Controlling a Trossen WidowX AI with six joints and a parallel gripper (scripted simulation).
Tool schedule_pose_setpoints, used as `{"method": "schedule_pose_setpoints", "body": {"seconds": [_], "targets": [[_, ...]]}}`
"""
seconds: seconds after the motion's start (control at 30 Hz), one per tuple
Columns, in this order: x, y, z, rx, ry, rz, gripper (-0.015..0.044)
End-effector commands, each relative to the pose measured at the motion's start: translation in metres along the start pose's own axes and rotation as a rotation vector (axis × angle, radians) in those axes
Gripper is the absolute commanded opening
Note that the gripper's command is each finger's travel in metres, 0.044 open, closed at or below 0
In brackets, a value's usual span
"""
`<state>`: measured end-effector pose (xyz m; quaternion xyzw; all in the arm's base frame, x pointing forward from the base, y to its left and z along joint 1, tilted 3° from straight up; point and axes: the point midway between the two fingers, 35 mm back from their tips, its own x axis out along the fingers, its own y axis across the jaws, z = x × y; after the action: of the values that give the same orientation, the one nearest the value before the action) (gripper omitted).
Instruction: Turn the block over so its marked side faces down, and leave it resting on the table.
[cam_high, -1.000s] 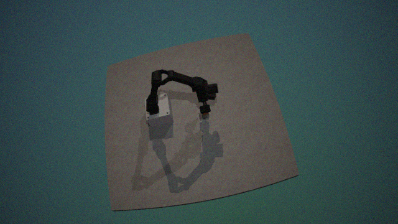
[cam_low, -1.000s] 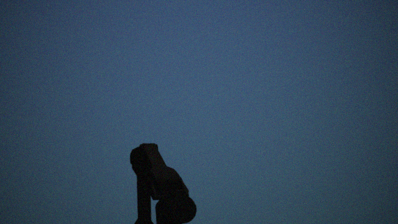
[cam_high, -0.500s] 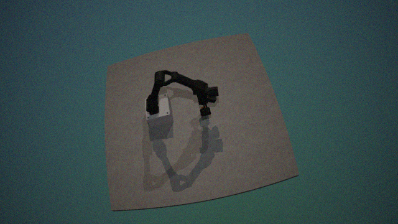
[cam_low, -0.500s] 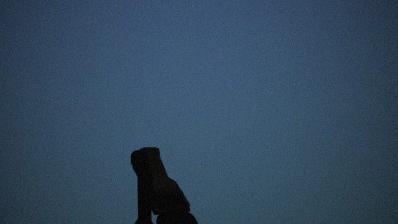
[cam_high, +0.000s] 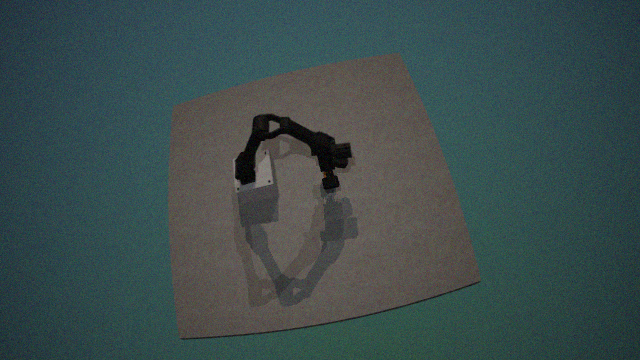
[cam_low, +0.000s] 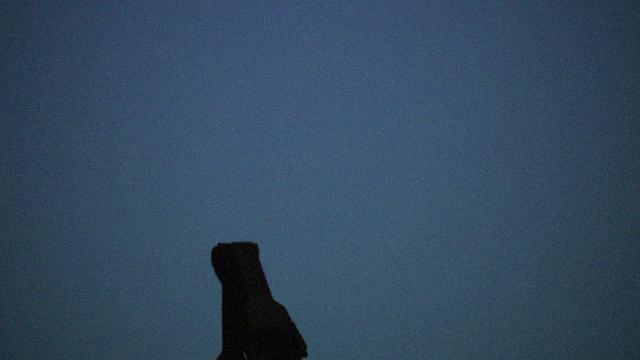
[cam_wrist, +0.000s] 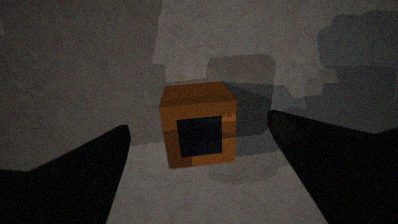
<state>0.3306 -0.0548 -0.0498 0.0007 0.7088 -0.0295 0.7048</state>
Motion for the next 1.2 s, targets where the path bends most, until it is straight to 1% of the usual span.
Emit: {"method": "schedule_pose_setpoints", "body": {"seconds": [0.0,0.27,0.83,0.9,0.93,1.03,1.17], "targets": [[0.003,0.001,-0.001,-0.001,0.003,0.004,0.0387],[0.003,0.001,-0.001,-0.001,0.003,0.004,0.0177],[0.003,0.001,-0.001,-0.001,0.003,0.004,0.0064],[-0.001,0.001,-0.001,-0.001,0.003,0.004,0.0012],[-0.006,0.001,-0.001,-0.001,0.003,0.004,0.0000],[-0.023,0.001,-0.001,-0.001,0.003,0.004,0.0000],[-0.027,0.001,-0.001,0.000,0.000,0.004,0.0000]]}}
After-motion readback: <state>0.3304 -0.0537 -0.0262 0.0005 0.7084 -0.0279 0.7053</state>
